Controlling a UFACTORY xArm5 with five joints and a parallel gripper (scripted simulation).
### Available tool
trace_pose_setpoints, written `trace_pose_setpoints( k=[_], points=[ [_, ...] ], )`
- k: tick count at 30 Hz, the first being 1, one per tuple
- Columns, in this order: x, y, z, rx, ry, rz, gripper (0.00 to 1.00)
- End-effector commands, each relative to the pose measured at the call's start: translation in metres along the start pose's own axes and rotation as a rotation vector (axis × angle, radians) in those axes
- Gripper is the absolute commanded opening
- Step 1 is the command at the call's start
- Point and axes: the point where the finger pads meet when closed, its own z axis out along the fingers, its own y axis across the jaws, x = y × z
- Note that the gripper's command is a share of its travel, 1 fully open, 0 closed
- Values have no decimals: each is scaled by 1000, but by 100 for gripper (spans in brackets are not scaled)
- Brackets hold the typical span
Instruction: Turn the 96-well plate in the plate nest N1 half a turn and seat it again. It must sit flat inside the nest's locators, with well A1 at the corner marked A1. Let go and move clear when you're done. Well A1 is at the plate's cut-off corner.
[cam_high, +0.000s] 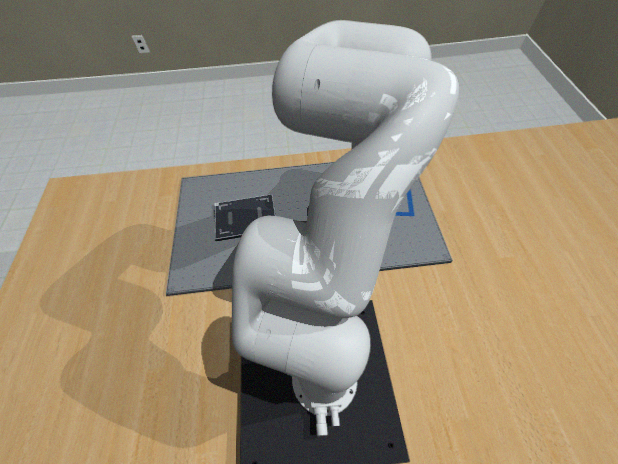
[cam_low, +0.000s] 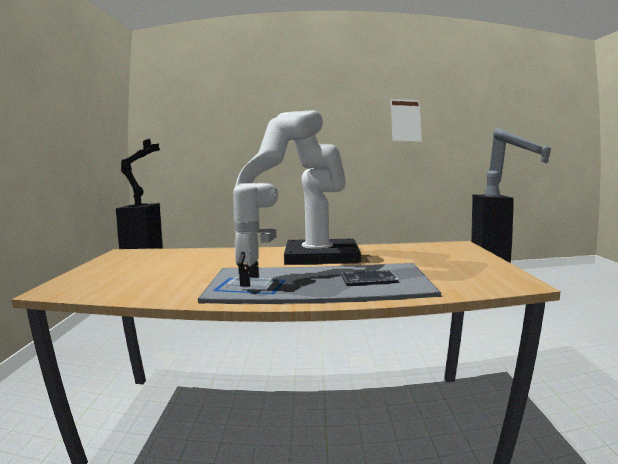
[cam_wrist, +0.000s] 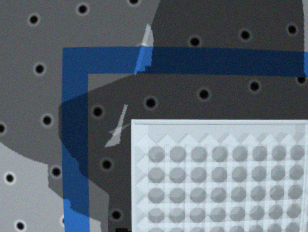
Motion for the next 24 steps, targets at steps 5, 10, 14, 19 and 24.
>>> trace_pose_setpoints(
  k=[5, 10, 14, 19, 24],
  points=[
    [-1, 2, -20, -6, 5, 0, 100],
    [-1, 2, -28, -6, 5, 0, 100],
    [-1, 2, -39, -6, 5, 0, 100],
    [-1, 2, -52, -7, 5, 0, 100],
    [-1, 2, -60, -7, 5, 0, 100]
  ],
)
